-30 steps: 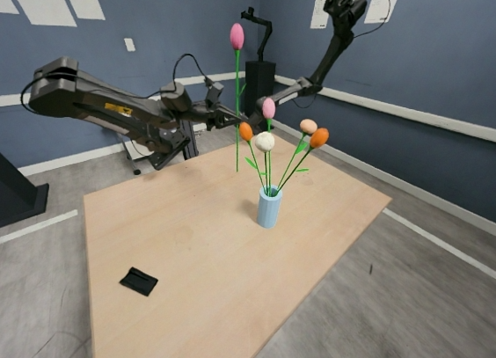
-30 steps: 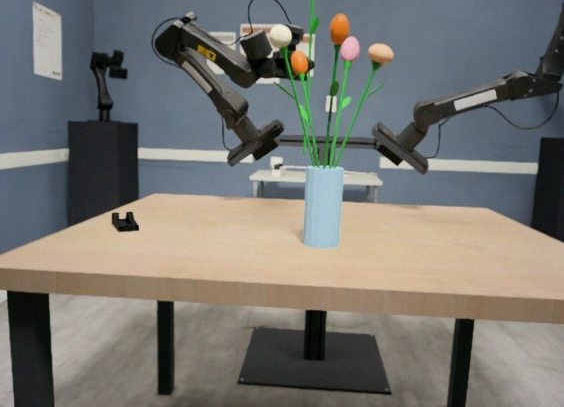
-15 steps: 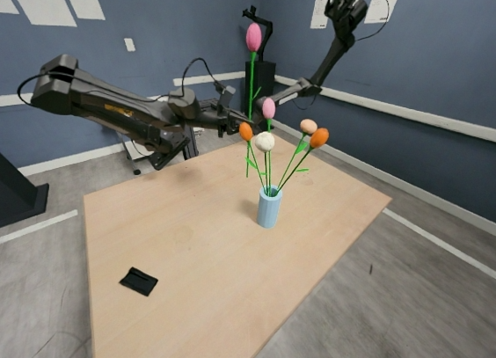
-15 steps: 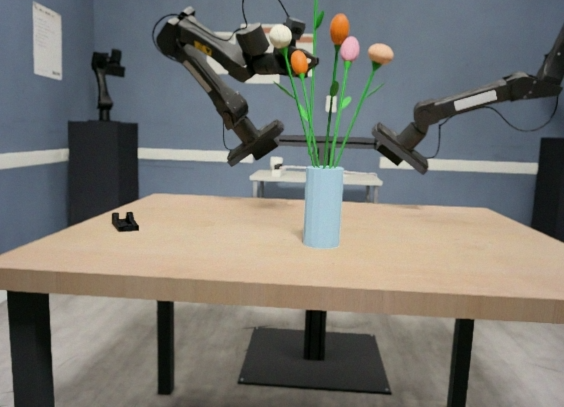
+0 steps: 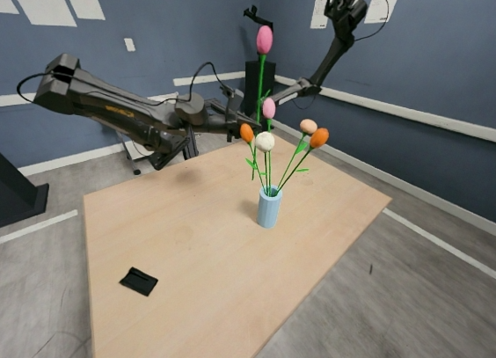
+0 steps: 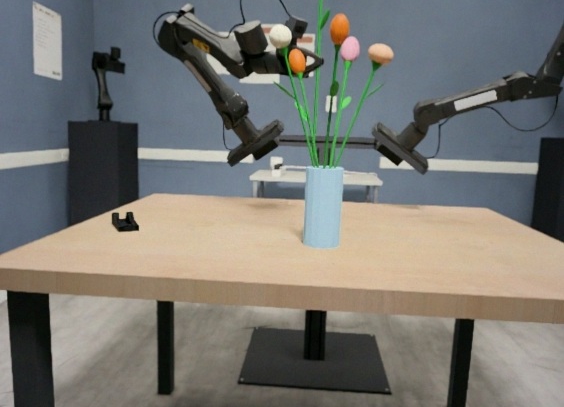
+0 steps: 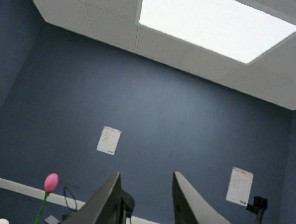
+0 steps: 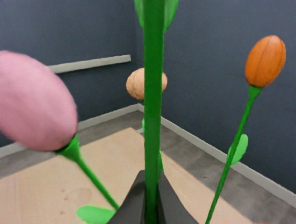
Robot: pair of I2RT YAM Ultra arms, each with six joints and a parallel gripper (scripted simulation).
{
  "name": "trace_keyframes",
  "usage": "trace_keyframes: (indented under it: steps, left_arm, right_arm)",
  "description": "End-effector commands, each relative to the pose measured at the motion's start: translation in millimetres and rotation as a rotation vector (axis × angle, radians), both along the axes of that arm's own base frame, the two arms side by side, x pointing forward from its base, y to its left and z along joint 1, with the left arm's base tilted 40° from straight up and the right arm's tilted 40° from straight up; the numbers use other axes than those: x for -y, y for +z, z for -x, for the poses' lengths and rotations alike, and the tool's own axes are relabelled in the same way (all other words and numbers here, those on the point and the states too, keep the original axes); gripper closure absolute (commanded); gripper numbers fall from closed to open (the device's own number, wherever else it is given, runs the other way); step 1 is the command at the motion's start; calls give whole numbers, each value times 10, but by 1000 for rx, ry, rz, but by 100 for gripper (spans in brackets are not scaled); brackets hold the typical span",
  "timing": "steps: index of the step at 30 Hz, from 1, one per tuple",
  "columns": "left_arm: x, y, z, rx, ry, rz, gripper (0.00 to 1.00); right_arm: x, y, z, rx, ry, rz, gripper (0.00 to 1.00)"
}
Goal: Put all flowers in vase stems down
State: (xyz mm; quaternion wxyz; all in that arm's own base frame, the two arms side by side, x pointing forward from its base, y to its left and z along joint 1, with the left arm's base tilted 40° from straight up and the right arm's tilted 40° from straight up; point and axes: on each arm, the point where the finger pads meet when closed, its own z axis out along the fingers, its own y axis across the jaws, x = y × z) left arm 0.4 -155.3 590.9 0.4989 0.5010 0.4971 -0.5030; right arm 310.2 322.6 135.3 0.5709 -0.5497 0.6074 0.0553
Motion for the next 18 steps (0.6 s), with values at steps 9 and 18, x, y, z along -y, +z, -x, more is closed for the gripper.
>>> trace_keyframes:
  steps: [9, 18]
  left_arm:
    - [-62, 86, 9, -4, -1, 30, 70]
    - [-62, 86, 8, -4, 0, 30, 70]
  right_arm:
    - [-315, 167, -128, -39, 152, 10, 100]
    - [-290, 119, -381, -84, 171, 33, 100]
